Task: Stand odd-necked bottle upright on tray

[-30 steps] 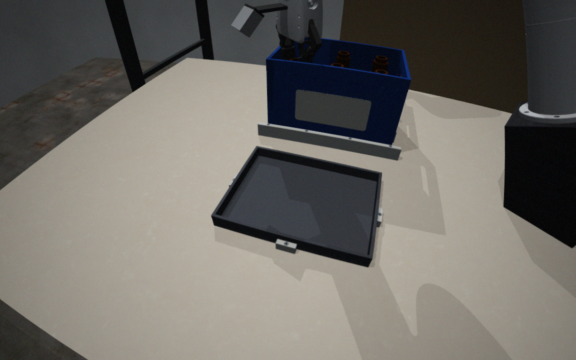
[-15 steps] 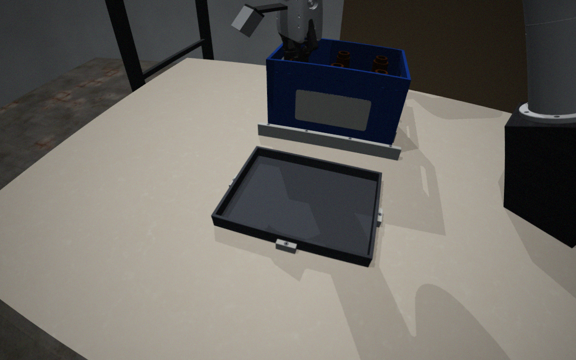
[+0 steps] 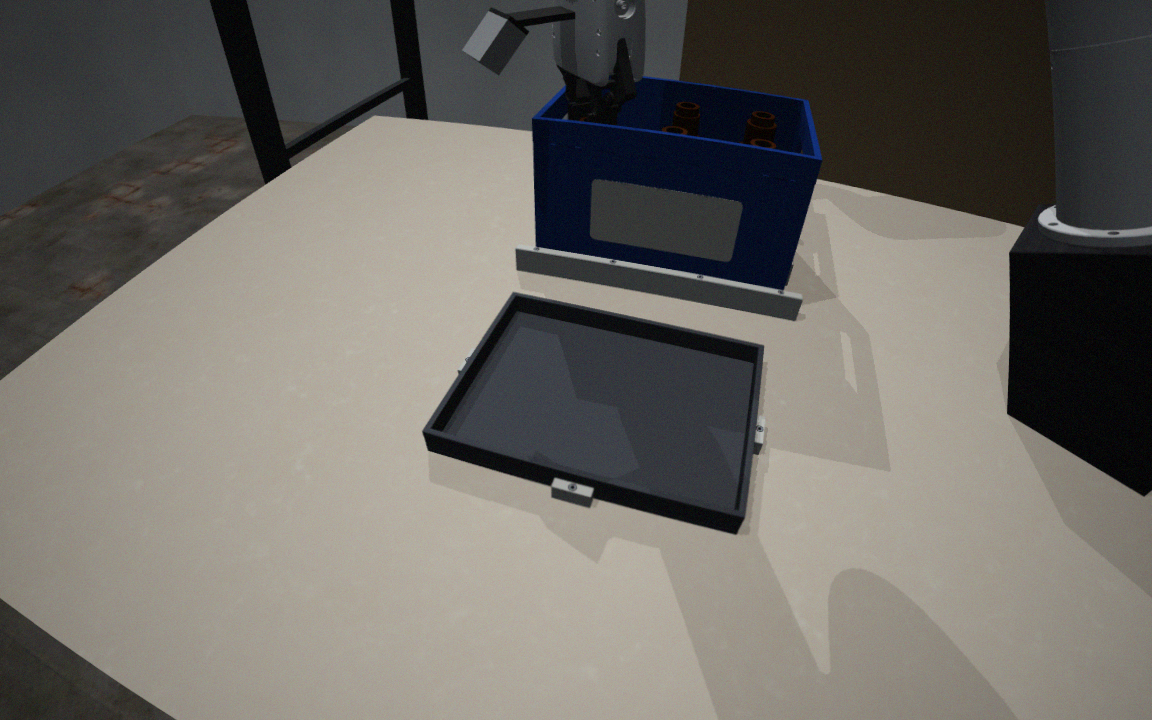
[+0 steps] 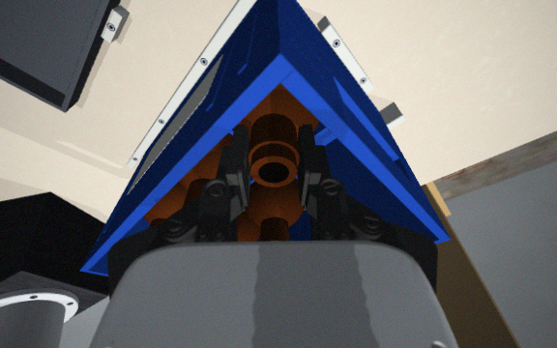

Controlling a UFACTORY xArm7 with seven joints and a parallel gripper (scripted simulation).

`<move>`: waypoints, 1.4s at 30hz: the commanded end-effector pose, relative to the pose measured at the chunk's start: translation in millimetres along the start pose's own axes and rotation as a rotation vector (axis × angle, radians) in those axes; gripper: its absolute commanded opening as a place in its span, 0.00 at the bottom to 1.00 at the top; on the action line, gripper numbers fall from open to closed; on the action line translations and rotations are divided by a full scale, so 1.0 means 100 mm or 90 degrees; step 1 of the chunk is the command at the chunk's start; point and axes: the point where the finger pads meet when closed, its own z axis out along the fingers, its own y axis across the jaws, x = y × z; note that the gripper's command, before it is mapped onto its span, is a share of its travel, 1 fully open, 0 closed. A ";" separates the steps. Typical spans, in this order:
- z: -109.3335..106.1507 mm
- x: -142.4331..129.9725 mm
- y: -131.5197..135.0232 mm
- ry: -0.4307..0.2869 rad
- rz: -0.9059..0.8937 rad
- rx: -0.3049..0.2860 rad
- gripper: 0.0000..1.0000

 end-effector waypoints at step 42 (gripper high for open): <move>-0.01 0.01 0.01 0.001 0.000 -0.002 0.65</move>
